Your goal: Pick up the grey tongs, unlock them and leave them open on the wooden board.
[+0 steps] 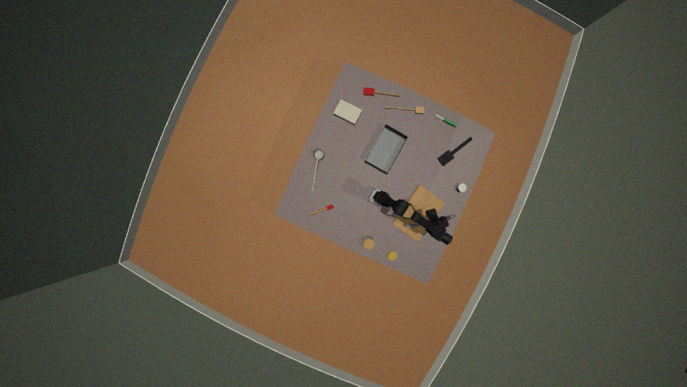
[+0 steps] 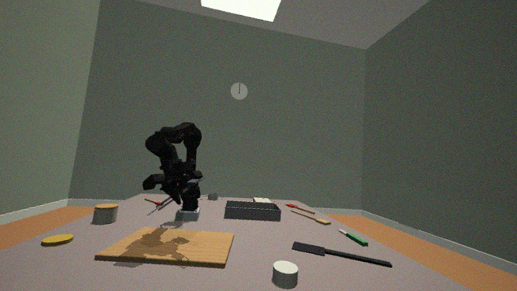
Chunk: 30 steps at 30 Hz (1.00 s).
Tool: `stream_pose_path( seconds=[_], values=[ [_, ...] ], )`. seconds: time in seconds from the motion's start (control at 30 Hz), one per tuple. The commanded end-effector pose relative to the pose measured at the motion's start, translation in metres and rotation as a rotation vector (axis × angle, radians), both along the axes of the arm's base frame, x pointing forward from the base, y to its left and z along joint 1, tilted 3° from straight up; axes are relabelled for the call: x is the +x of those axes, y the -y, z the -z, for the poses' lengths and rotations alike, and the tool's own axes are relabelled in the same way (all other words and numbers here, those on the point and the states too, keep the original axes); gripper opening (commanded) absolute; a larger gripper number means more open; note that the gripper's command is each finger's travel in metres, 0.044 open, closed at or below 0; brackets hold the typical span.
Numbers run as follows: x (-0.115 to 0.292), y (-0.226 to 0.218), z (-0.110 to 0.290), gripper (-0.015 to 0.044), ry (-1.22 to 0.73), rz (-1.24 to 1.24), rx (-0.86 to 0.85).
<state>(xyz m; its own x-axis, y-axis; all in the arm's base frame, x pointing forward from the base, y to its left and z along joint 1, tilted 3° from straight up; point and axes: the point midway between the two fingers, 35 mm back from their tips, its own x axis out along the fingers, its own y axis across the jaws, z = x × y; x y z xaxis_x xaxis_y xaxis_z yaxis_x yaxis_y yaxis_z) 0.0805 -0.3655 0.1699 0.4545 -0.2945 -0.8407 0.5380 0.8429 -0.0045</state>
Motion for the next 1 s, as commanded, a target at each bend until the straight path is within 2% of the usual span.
stream_pose_path(
  seconds=[0.0, 0.3, 0.97],
  values=[
    [-0.003, -0.004, -0.017, -0.015, 0.104, -0.016, -0.084],
    [-0.012, -0.018, -0.052, -0.015, 0.31, -0.062, -0.277],
    [-0.013, -0.019, -0.053, -0.015, 0.313, -0.063, -0.281]
  ],
)
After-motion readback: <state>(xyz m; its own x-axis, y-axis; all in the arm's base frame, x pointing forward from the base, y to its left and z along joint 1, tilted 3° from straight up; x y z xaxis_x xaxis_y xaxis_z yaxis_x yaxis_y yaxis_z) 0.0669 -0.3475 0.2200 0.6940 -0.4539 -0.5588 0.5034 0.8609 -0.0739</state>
